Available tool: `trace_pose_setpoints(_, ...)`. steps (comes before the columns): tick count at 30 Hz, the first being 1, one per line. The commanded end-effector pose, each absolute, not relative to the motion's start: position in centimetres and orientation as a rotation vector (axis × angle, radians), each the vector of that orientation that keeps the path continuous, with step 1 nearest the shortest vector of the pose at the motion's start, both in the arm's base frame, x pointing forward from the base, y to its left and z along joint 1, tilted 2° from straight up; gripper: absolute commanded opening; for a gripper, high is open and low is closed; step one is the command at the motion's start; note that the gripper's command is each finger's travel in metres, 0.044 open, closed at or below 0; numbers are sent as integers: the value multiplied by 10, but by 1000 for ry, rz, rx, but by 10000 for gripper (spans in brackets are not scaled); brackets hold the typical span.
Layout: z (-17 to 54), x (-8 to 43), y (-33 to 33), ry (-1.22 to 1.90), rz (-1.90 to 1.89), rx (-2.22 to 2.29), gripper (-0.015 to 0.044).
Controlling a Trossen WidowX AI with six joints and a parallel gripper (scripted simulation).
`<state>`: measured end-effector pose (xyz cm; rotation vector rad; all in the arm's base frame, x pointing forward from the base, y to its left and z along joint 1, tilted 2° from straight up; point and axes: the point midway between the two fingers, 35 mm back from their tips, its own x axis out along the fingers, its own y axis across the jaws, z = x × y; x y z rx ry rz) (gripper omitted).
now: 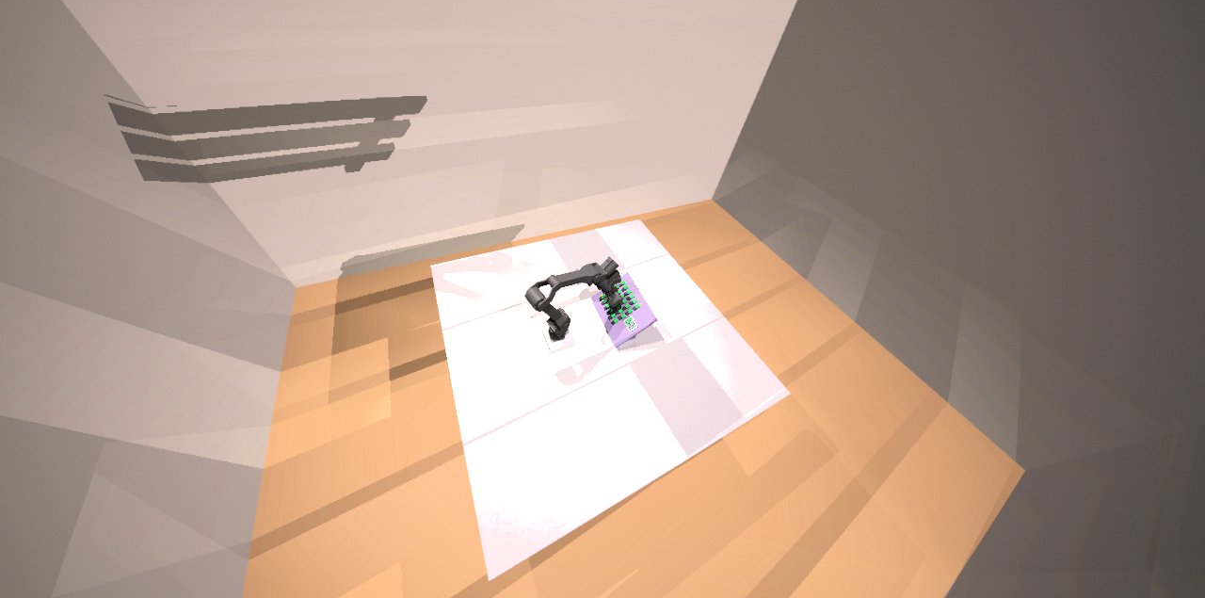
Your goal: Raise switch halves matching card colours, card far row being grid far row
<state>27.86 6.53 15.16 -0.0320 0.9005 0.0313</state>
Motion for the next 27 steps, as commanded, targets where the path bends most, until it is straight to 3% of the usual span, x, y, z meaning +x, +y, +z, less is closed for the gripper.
trace_pose_setpoints(1, 136, 283, 64, 908, 37, -39, 0)
trace_pose_setpoints(27, 117, 297, 65, 906, 37, -39, 0)
